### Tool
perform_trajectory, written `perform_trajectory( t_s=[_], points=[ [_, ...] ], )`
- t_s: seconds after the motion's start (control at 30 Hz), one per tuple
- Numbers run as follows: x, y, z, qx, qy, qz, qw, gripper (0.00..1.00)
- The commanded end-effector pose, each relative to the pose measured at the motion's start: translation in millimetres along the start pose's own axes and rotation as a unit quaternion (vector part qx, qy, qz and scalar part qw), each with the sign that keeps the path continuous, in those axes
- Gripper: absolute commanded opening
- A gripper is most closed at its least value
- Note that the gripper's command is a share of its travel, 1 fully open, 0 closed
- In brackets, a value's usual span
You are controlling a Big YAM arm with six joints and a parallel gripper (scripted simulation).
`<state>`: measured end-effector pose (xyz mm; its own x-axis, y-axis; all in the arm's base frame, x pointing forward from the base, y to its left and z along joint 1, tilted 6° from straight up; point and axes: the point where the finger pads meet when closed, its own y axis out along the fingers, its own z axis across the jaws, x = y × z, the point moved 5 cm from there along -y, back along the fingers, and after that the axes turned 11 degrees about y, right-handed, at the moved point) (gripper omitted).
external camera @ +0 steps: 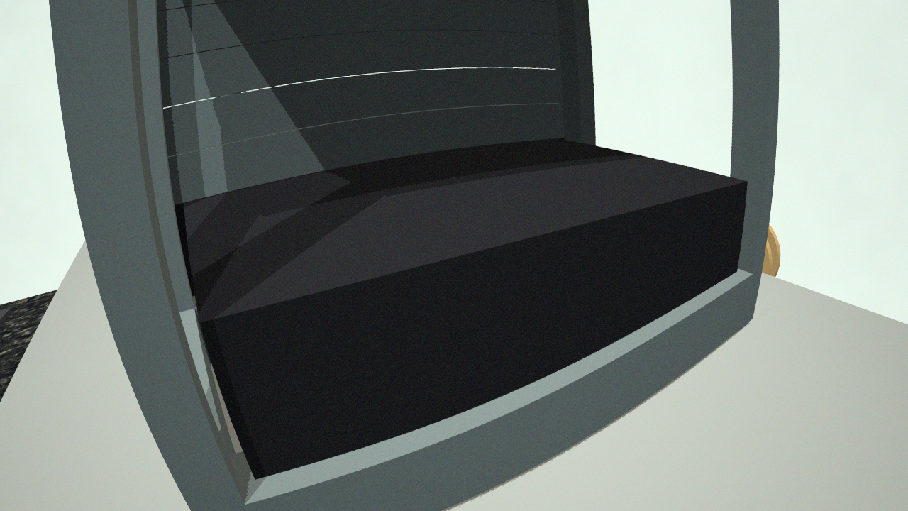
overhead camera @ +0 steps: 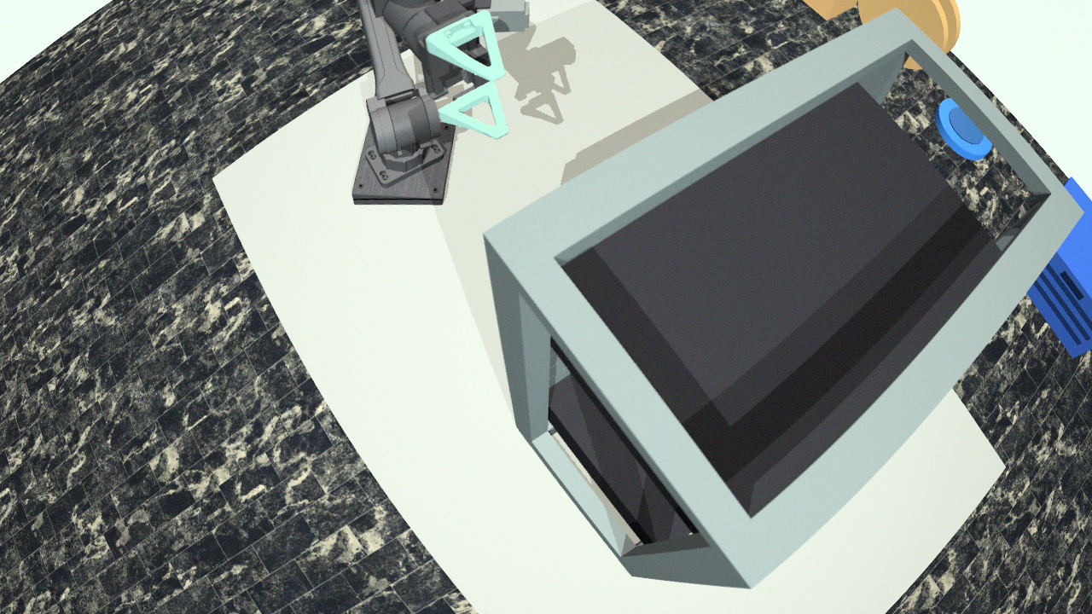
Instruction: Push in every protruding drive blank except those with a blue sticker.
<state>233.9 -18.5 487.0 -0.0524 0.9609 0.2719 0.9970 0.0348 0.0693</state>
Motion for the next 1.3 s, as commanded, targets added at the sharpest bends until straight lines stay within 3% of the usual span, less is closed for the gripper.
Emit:
perform_trajectory(
  t_s=[0.0, 0.23, 0.27, 1.27],
  points=[
    [0.1, -2.9, 2.7, 0.002, 0.006, 0.0, 1.0, 1.0],
    [0.1, -2.9, 2.7, 0.002, 0.006, 0.0, 1.0, 1.0],
    [0.1, -2.9, 2.7, 0.002, 0.006, 0.0, 1.0, 0.0],
    [0.1, -2.9, 2.7, 0.002, 0.006, 0.0, 1.0, 0.0]
  ],
)
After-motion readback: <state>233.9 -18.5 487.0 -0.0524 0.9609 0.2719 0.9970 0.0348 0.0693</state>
